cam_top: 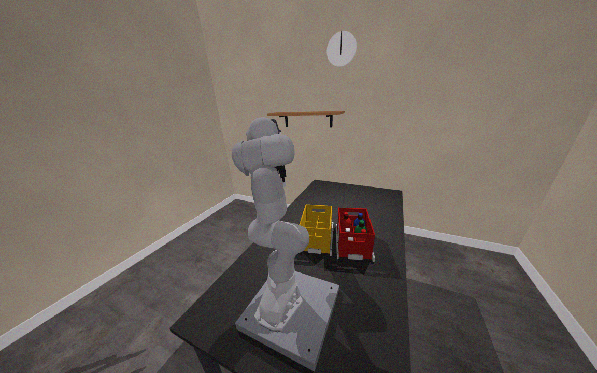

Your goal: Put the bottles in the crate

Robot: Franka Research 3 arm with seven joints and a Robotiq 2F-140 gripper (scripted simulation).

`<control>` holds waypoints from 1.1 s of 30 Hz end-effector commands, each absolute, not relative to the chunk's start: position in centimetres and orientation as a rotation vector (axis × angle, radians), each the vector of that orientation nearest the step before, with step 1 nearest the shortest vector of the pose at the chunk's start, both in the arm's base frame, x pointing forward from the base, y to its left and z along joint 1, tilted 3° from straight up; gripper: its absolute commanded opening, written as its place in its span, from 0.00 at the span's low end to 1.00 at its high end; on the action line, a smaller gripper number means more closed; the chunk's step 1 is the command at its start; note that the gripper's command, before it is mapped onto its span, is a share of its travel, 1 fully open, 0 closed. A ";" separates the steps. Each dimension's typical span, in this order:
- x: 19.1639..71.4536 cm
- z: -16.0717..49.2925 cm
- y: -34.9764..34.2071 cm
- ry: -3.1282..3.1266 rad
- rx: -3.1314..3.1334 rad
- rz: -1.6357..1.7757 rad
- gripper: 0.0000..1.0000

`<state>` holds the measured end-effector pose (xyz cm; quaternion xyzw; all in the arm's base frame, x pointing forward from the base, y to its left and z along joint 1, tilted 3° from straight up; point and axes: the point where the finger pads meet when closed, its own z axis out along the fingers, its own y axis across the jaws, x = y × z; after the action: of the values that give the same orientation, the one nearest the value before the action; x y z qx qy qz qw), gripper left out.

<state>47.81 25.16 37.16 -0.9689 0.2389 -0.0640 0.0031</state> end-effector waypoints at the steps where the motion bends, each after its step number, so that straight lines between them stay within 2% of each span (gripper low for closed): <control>1: 46.2 37.1 26.3 0.782 -3.029 -0.172 0.38; 23: 38.6 37.3 32.3 0.786 -3.007 -0.065 0.38; 33: 38.5 37.3 32.4 0.786 -3.007 -0.065 0.38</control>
<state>38.69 32.48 37.36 -0.9699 0.2418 -0.0240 0.0179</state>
